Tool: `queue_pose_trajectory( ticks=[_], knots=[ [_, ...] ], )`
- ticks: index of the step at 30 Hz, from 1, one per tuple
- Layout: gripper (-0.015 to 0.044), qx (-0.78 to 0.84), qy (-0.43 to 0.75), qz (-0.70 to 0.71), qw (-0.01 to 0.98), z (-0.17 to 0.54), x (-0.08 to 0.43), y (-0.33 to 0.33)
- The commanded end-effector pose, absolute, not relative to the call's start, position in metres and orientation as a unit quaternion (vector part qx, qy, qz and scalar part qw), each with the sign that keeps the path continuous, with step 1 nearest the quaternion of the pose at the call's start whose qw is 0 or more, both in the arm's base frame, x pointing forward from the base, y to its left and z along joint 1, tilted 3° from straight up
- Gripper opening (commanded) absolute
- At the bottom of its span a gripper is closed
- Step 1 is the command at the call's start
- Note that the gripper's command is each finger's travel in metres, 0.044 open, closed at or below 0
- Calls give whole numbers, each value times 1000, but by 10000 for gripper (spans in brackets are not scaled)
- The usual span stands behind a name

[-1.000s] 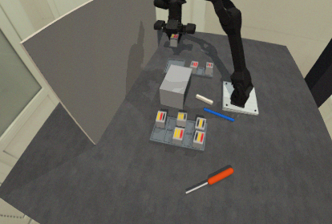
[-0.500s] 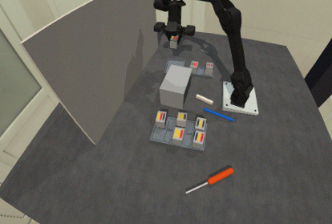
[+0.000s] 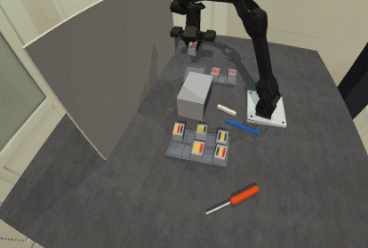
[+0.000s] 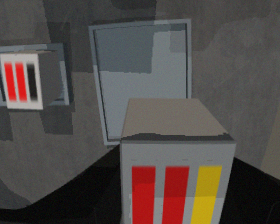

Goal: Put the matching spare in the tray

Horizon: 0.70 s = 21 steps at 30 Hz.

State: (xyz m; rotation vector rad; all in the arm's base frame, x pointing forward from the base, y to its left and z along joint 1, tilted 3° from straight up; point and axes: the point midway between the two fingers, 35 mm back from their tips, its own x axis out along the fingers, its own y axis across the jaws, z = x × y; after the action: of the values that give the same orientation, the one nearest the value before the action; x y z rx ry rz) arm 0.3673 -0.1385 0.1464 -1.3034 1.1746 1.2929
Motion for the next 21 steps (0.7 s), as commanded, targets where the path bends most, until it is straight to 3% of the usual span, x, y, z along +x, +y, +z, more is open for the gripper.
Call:
queue_pose_trajectory(
  ticks=[1, 21],
  knots=[
    [0, -531, 478, 527, 460, 143, 367, -139],
    [0, -530, 478, 528, 460, 129, 368, -140]
  ],
)
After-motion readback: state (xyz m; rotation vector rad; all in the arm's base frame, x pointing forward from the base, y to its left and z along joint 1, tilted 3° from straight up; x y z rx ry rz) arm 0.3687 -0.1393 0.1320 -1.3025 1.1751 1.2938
